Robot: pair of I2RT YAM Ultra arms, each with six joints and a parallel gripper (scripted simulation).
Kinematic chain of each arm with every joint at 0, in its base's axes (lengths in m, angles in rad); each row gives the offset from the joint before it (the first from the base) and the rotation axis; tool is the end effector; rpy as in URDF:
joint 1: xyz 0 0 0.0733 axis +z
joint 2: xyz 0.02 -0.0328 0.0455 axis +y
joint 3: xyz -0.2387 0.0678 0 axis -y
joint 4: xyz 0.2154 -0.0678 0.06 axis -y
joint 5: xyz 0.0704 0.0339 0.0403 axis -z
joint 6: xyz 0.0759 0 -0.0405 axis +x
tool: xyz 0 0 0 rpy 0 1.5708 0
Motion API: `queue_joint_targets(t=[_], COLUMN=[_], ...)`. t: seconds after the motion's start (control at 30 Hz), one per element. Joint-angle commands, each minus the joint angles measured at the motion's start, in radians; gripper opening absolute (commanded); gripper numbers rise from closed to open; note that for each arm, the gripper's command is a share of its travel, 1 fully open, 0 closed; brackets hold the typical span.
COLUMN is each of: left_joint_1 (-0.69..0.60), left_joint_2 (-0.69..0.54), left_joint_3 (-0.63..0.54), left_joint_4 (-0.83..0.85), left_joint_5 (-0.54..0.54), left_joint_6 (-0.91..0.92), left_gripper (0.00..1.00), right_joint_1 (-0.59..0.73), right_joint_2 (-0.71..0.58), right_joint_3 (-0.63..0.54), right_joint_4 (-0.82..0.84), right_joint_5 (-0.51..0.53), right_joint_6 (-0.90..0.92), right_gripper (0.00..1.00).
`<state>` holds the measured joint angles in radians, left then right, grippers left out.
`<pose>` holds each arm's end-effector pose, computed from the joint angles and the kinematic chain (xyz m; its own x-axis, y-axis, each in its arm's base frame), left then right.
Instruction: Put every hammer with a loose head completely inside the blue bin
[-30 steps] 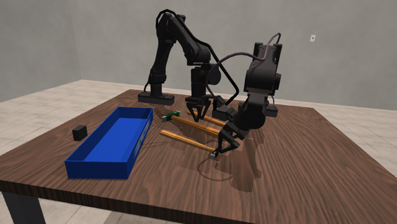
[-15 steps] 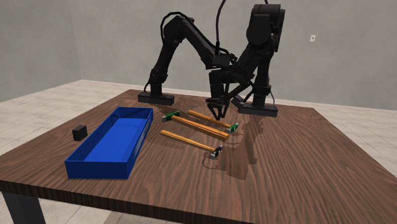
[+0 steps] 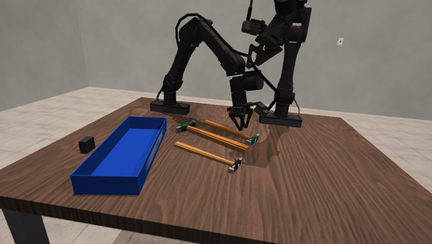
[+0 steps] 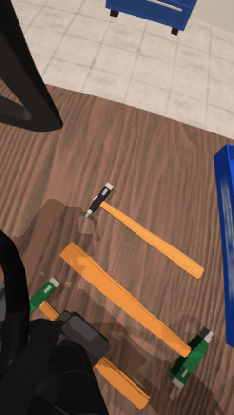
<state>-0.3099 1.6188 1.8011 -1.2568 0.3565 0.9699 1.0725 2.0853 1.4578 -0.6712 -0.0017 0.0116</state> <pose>0.2776 -0.1156 0.3307 -0.1072 0.8460 -0.5223 0.9418 0.2547 0.2193 0.1835 0.3398 0.1077 -0.4705 -0.8405 -0.2687 -0.8732 0.4873 0.0048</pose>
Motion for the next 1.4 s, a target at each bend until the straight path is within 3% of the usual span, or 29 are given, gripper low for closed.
queue_joint_targets(t=[0.0, 0.43, 0.5, 0.57, 0.97, 1.37], left_joint_1=[-0.013, -0.058, -0.058, -0.074, -0.082, -0.106], left_joint_2=[-0.134, -0.715, -0.715, -0.849, -1.351, -1.416], left_joint_3=[-0.097, -0.547, -0.547, -0.627, -0.970, -1.005], left_joint_4=[0.048, 0.134, 0.134, 0.147, 0.149, 0.147], left_joint_5=[-0.007, -0.006, -0.006, -0.002, 0.062, 0.044], left_joint_6=[-0.137, -0.533, -0.533, -0.592, -0.765, -0.781], left_gripper=[1.00, 1.00, 1.00, 1.00, 1.00, 1.00], right_joint_1=[0.007, 0.010, 0.010, 0.010, 0.010, 0.010], right_joint_2=[0.009, 0.010, 0.010, 0.010, 0.010, 0.014], right_joint_3=[-0.014, -0.014, -0.014, -0.014, -0.014, -0.020], right_joint_4=[0.017, 0.015, 0.015, 0.015, 0.015, 0.027], right_joint_5=[0.007, 0.007, 0.007, 0.007, 0.007, 0.016], right_joint_6=[0.015, 0.015, 0.015, 0.015, 0.015, 0.016], right_gripper=[0.40, 0.40, 0.40, 0.40, 0.40, 0.40])
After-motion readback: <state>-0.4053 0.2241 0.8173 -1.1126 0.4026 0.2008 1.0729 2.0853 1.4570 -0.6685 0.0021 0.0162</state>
